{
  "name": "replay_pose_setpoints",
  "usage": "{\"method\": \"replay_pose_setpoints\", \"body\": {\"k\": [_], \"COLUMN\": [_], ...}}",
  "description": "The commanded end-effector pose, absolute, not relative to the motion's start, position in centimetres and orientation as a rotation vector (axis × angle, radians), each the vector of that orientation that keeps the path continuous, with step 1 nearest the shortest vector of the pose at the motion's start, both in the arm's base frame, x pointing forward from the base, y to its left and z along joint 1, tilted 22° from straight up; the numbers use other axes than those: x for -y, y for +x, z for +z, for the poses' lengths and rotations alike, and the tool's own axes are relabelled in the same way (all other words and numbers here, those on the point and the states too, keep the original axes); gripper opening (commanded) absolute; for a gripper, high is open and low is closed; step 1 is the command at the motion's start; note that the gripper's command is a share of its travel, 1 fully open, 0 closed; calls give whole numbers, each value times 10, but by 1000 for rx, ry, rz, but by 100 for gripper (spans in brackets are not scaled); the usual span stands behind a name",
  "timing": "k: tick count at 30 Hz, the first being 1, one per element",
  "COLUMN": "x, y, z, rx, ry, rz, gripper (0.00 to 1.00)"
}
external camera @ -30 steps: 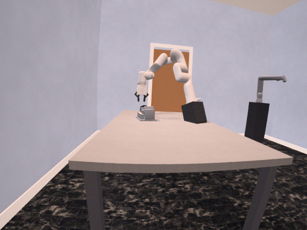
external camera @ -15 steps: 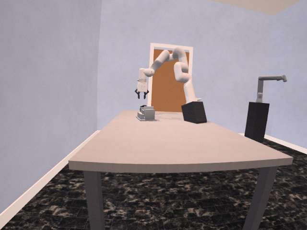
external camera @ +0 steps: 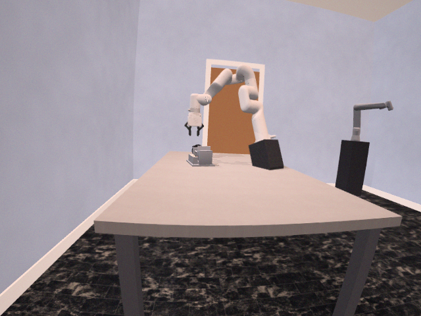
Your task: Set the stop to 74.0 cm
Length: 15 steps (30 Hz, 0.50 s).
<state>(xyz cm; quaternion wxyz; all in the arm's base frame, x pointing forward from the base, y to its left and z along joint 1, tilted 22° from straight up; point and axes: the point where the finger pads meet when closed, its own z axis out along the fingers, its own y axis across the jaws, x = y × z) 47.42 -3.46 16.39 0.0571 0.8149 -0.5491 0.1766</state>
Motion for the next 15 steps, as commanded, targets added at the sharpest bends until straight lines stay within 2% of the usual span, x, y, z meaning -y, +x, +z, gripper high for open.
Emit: {"method": "replay_pose_setpoints", "body": {"k": [1,15], "x": [11,6], "y": [481,490], "z": [160,132], "rx": [1660,1660], "ry": [2475,2475], "rz": [540,541], "gripper": [57,57]}}
